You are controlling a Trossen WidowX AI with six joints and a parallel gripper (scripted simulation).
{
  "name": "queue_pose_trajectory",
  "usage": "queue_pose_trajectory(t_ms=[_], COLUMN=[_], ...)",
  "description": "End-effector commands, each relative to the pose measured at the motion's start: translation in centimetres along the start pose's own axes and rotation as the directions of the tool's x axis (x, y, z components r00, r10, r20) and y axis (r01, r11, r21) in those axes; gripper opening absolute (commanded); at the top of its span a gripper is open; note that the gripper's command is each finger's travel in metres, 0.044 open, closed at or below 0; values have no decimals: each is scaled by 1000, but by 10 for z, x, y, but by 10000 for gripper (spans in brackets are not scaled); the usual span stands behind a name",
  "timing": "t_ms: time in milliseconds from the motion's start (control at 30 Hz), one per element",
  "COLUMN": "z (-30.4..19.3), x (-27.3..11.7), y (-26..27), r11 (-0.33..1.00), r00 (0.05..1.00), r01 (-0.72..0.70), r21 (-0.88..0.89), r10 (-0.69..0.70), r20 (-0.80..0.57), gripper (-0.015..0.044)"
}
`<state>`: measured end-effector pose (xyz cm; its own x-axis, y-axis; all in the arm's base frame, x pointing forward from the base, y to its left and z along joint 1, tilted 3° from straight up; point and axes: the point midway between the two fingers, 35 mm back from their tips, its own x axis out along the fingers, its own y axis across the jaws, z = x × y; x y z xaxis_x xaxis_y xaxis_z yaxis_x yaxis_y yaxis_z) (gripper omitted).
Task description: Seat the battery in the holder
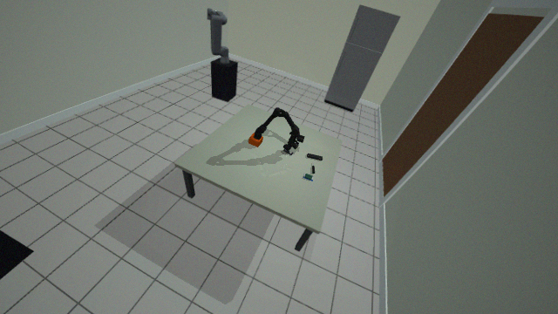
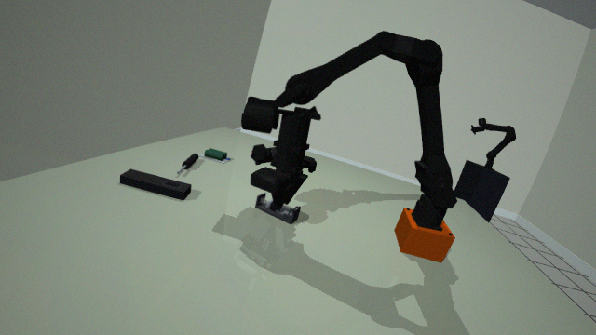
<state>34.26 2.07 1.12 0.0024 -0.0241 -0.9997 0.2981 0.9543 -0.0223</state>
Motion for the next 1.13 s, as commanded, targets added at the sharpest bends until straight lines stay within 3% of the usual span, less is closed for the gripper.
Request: queue_pose_trajectory(t_ms=[0, 300, 1100], z=[0, -4, -4], x=[-2, -75, -75], y=[0, -4, -4], r11=[1000, 1000, 1000], r00=[1000, 1000, 1000], r01=[0, -1, -1], r21=[0, 0, 0], r10=[0, 1, 1], r20=[0, 0, 0], gripper=[197, 433, 440])
